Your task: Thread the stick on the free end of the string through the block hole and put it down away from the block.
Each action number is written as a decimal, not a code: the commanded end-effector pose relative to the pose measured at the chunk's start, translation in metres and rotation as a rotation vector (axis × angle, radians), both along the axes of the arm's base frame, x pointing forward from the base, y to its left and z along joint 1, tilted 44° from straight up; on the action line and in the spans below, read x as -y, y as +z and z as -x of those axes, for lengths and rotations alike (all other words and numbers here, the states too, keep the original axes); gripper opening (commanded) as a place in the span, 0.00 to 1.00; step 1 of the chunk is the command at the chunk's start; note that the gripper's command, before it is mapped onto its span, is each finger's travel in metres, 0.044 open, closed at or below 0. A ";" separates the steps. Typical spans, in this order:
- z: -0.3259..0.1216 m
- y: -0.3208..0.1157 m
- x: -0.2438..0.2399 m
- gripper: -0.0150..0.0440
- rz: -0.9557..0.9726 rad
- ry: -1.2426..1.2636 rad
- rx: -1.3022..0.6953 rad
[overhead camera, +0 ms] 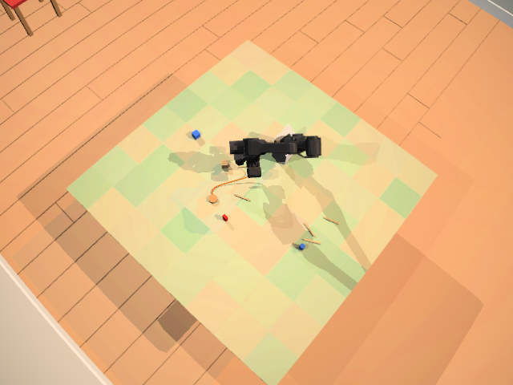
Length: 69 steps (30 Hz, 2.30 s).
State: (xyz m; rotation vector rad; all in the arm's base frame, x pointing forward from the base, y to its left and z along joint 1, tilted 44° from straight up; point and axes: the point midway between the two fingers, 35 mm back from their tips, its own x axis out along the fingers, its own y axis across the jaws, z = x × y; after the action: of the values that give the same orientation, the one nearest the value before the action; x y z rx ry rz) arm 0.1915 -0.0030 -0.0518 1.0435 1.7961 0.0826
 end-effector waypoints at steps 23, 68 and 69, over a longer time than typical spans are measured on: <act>0.030 0.016 -0.016 0.25 -0.010 -0.001 -0.010; 0.042 -0.023 -0.013 0.25 -0.010 -0.002 -0.011; 0.042 -0.024 -0.013 0.25 -0.010 -0.002 -0.010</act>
State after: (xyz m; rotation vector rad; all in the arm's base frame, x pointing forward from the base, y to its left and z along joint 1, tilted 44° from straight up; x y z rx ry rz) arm 0.1539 0.0093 -0.0697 1.0569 1.7947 0.0852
